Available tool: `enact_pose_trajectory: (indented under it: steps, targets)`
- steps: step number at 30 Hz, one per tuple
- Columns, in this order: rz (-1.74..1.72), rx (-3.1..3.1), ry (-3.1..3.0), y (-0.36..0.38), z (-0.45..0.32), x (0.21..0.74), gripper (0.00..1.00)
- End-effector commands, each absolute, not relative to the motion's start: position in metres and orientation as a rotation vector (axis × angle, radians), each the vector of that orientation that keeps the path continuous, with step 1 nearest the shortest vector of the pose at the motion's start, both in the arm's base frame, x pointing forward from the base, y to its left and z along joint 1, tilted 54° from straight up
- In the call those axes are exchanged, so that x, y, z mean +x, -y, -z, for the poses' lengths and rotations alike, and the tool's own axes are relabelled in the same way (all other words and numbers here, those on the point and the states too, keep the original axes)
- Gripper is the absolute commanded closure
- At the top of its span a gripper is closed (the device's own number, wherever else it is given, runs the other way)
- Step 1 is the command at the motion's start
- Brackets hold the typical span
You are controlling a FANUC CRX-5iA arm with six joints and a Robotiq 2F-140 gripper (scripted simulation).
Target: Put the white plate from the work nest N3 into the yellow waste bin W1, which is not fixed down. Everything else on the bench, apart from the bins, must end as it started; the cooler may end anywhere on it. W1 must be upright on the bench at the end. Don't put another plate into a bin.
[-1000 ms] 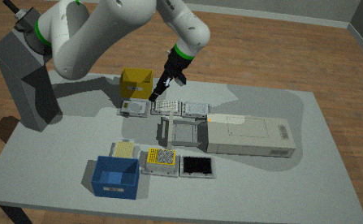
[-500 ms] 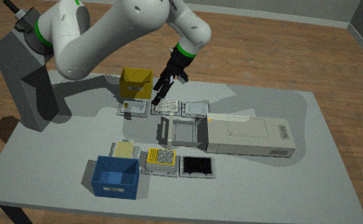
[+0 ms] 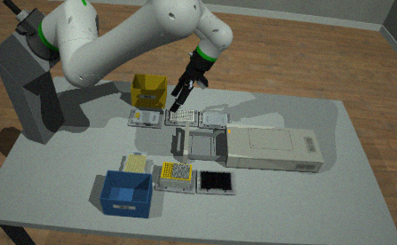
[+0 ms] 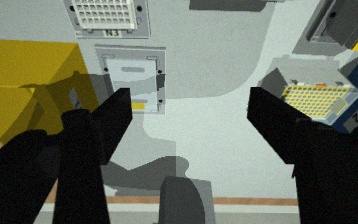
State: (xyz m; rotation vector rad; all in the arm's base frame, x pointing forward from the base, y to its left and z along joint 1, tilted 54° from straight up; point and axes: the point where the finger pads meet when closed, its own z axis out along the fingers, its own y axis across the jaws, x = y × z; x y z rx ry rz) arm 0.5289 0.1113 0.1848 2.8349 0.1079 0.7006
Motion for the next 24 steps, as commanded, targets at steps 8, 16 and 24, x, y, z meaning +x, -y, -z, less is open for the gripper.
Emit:
enact_pose_trajectory:
  steps: [8, 16, 24]
  targets:
    - [-0.702, 2.835, -0.108, -0.138, -0.178, 0.544, 0.30]
    - [-0.702, 2.835, -0.108, -0.164, -0.171, 0.560, 0.30]
    - [-0.702, 2.835, -0.108, -0.185, -0.165, 0.571, 0.30]
